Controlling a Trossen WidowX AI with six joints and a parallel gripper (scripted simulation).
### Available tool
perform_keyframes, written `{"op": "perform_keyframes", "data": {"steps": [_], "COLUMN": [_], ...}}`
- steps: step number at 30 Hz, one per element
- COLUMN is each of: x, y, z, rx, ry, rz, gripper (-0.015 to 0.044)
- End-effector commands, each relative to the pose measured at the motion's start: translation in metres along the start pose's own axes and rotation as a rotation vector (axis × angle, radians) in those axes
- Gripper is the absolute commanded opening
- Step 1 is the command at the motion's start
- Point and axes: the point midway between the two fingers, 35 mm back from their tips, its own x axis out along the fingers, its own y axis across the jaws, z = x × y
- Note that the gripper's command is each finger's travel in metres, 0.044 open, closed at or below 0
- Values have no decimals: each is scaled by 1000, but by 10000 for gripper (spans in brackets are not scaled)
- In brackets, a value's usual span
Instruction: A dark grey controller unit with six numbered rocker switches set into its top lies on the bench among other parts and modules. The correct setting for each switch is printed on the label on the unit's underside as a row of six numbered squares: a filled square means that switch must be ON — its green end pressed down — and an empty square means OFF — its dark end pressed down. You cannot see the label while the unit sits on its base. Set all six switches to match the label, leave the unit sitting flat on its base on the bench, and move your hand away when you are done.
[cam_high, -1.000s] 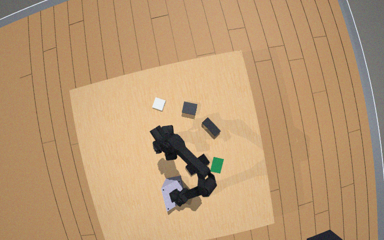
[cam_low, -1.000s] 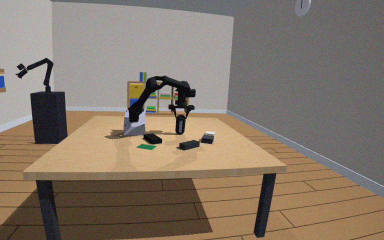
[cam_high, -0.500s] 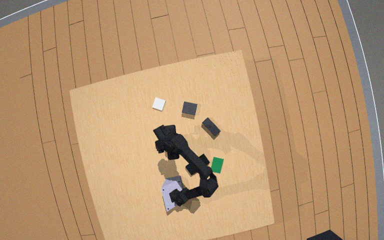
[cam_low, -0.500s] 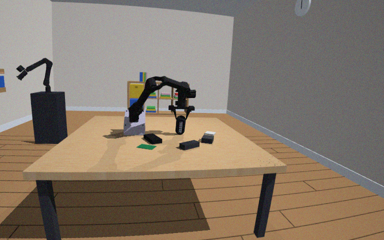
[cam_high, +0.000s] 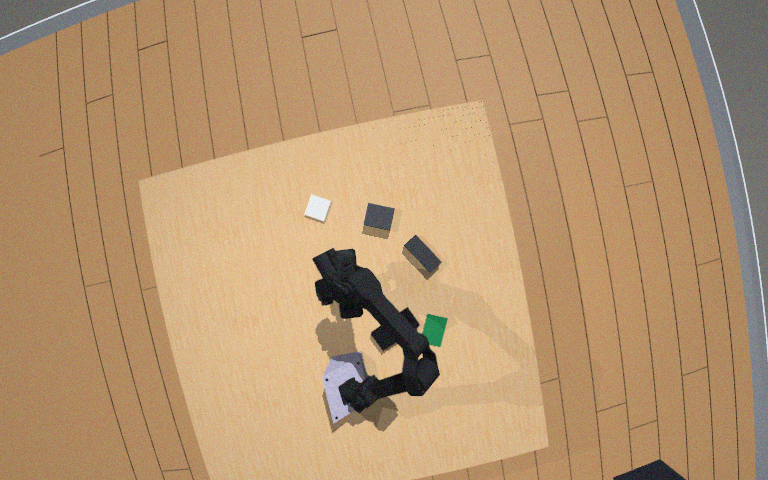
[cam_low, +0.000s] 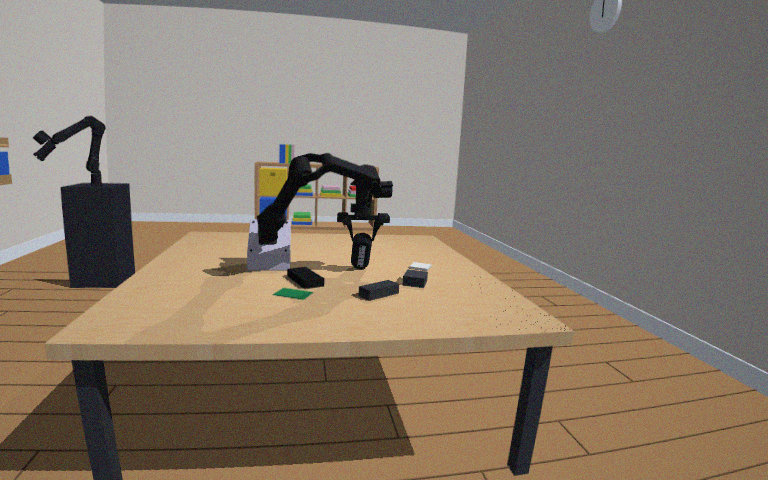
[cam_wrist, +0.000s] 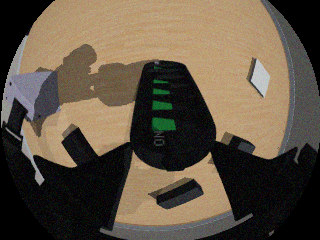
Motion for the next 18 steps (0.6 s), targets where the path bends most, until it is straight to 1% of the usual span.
{"op": "perform_keyframes", "data": {"steps": [1, 18], "x": [7, 13], "y": [2, 2], "z": [-3, -15], "rx": [-5, -5], "ry": [2, 3], "rz": [13, 13], "gripper": [338, 338]}}
